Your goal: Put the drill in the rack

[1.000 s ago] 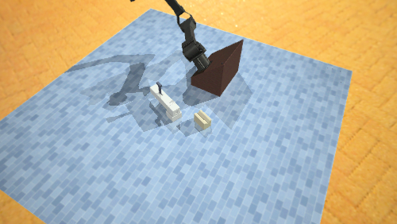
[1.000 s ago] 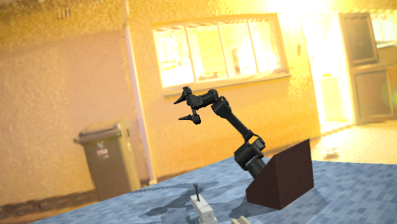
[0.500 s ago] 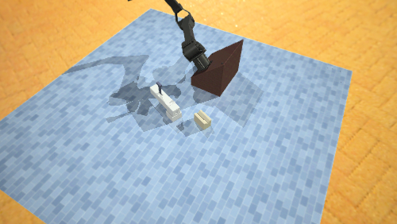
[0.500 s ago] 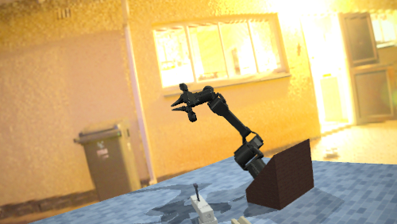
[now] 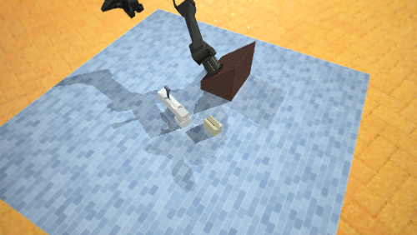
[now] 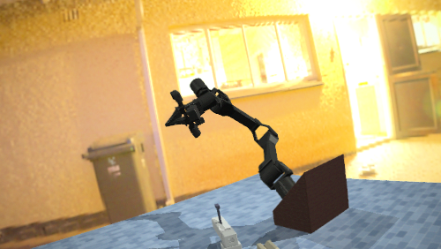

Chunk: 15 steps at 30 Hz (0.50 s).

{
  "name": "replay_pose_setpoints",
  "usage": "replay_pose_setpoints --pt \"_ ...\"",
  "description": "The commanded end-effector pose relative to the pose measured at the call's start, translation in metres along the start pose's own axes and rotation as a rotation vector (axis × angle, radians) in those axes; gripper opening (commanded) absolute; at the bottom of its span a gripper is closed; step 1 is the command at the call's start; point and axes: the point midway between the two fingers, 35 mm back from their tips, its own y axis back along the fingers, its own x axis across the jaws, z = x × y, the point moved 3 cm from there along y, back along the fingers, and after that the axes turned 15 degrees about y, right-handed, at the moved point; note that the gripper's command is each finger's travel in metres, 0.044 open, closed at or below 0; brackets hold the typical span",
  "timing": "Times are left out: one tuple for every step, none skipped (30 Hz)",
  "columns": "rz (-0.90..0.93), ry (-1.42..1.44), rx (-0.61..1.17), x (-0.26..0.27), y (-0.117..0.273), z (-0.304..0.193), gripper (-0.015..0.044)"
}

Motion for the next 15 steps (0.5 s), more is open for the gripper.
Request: replay_pose_setpoints --pt "0.037 0.149 -0.140 -0.014 -0.023 0.048 0.0000" --pt "0.050 0.196 -0.185 -0.017 -0.029 0.063 0.0000" --pt "0.064 0.242 -0.231 -0.019 -0.035 0.078 0.0000" --pt "0.076 0.292 -0.278 -0.020 -0.040 0.093 0.0000" --pt "0.090 0.341 -0.325 -0.020 -0.044 0.107 0.0000" --pt "0.105 0.389 -0.373 -0.020 -0.047 0.122 0.0000" --pt "0.120 0.437 -0.422 -0.019 -0.050 0.137 0.0000" --pt "0.136 0.484 -0.471 -0.017 -0.053 0.151 0.0000" --pt "0.155 0.536 -0.526 -0.014 -0.055 0.166 0.0000" --pt "0.176 0.589 -0.584 -0.010 -0.056 0.182 0.0000" --pt "0.198 0.642 -0.642 -0.005 -0.057 0.197 0.0000" --pt "0.222 0.695 -0.701 0.000 -0.057 0.211 0.0000" --pt "0.247 0.746 -0.761 0.006 -0.056 0.224 0.0000" --pt "0.273 0.797 -0.821 0.012 -0.055 0.237 0.0000" --pt "0.300 0.847 -0.881 0.019 -0.053 0.249 0.0000"
